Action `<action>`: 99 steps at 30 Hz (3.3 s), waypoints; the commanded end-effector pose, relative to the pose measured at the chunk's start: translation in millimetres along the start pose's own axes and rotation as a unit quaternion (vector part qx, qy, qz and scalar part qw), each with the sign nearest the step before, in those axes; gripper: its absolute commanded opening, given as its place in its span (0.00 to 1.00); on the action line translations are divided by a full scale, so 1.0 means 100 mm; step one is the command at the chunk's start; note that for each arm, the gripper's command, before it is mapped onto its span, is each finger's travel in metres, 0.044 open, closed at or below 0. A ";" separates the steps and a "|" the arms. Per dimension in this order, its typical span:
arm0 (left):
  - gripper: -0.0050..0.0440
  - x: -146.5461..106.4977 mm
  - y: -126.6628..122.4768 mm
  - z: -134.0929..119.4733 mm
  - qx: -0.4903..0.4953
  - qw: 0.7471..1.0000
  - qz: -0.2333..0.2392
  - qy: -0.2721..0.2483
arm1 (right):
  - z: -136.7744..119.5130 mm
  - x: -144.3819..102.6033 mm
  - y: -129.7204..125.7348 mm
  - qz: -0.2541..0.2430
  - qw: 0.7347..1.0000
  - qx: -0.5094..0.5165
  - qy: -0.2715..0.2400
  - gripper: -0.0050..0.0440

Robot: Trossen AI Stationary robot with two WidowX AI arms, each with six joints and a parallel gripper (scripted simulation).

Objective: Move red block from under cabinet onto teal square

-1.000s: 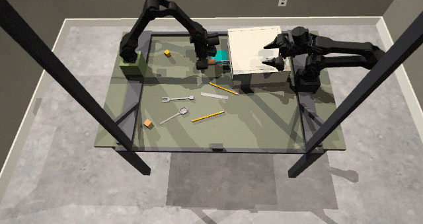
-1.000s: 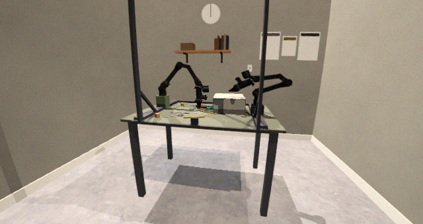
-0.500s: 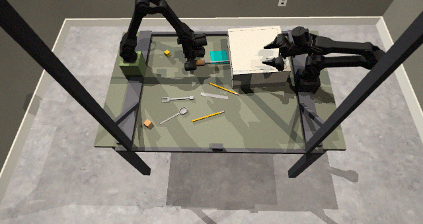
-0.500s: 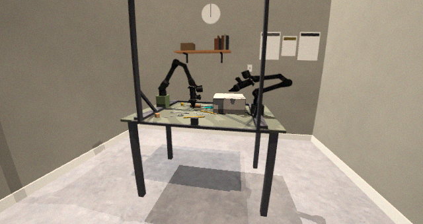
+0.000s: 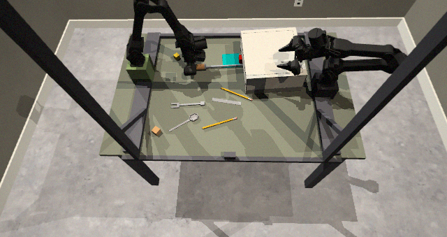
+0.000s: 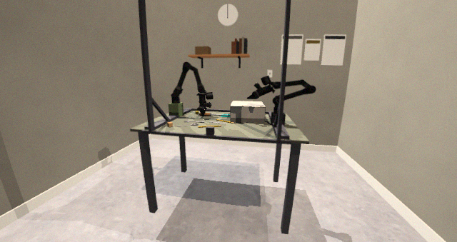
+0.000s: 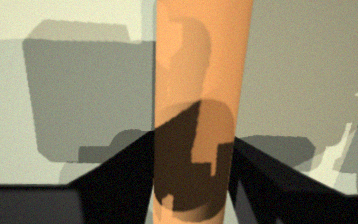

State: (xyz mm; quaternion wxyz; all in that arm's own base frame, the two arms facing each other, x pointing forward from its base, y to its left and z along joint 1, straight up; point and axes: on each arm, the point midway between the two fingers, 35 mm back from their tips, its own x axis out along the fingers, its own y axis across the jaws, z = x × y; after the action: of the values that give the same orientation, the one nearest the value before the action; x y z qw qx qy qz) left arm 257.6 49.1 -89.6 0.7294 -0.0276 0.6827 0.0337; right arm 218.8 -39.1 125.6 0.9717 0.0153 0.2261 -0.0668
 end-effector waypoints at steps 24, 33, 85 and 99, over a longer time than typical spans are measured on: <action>0.34 -0.11 0.03 -0.44 -0.001 1.000 0.001 0.015 | 0.06 -0.02 -0.01 -0.001 1.000 0.000 -0.008 1.00; 0.34 -0.10 0.03 -0.45 -0.012 1.000 0.000 0.020 | 0.06 -0.02 -0.01 -0.001 1.000 0.000 -0.008 1.00; 0.53 -0.05 0.03 -0.28 -0.044 0.999 0.000 0.026 | 0.06 -0.02 -0.01 -0.001 1.000 0.000 -0.008 1.00; 1.00 -0.36 0.04 -0.21 -0.044 0.999 0.001 0.013 | 0.06 -0.02 -0.01 -0.001 1.000 0.000 -0.008 1.00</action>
State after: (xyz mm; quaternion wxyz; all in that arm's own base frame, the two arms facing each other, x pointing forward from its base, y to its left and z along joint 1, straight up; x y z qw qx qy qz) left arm 223.0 50.4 -73.9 0.7038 -0.0619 0.7049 0.0636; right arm 218.8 -39.1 125.6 0.9717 0.0153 0.2261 -0.0668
